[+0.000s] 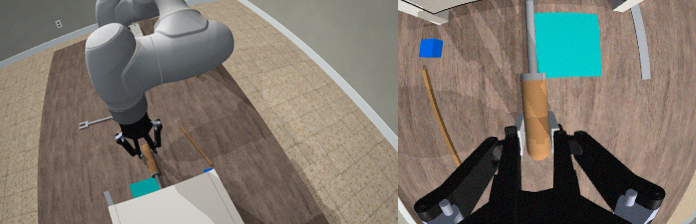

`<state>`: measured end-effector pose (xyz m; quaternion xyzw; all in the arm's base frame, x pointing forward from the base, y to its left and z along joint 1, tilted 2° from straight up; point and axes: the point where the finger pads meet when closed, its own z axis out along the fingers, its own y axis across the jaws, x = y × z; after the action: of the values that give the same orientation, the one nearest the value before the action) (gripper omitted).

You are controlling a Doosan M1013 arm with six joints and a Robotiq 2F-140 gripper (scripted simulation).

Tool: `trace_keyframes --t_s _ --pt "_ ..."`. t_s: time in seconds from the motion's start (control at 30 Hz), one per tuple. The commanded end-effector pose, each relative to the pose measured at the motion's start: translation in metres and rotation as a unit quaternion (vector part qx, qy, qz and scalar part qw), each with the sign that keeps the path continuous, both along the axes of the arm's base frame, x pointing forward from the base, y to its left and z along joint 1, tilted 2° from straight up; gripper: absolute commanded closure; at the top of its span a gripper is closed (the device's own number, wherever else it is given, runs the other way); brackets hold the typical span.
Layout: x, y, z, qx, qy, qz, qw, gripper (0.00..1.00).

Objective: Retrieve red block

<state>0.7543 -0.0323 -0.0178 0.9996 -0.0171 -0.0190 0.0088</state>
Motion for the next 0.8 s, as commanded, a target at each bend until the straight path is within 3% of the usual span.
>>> trace_keyframes --t_s 0.0,0.77 --pt "-0.009 0.000 0.001 0.001 -0.003 0.000 1.000 1.00" --pt "-0.072 0.001 0.004 0.001 -0.003 0.000 1.000 1.00"
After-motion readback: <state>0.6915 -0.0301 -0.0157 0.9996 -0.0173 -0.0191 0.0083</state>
